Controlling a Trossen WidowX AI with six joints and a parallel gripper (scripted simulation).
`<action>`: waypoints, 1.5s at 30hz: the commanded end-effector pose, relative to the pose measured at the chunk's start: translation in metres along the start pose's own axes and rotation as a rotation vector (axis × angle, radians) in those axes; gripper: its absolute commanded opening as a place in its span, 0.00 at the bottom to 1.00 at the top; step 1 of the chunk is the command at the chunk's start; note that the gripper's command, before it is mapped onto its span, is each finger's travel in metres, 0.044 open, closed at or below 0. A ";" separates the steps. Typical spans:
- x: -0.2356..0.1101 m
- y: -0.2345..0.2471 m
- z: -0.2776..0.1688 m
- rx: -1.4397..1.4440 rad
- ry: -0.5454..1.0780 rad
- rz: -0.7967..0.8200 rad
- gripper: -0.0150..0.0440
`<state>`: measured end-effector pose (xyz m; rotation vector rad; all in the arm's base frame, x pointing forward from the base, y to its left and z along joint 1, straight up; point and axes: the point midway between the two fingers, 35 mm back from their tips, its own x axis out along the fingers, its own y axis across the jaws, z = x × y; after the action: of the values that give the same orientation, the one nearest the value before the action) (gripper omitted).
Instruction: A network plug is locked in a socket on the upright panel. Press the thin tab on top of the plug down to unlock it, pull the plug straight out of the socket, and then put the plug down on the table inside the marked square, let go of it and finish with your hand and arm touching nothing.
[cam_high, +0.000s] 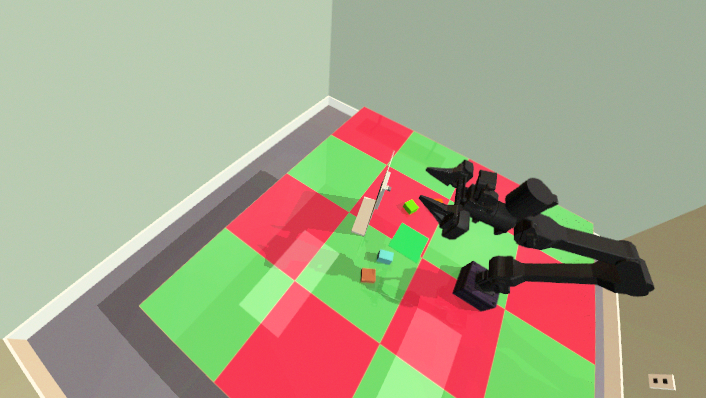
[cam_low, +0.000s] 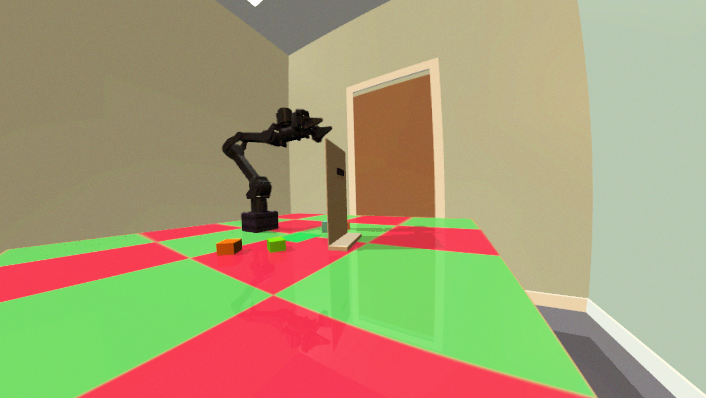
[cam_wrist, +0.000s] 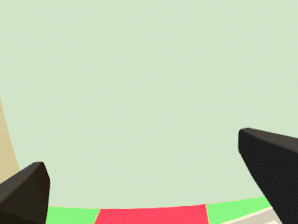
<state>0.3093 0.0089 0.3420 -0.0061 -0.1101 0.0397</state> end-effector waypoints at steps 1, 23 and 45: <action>0.000 0.000 -0.001 0.004 0.000 0.001 0.89; 0.026 -0.060 -0.081 0.566 0.071 0.099 0.52; -0.020 -0.119 -0.160 1.176 0.208 0.152 0.52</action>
<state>0.3226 -0.1034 0.1991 1.0357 0.0942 0.2424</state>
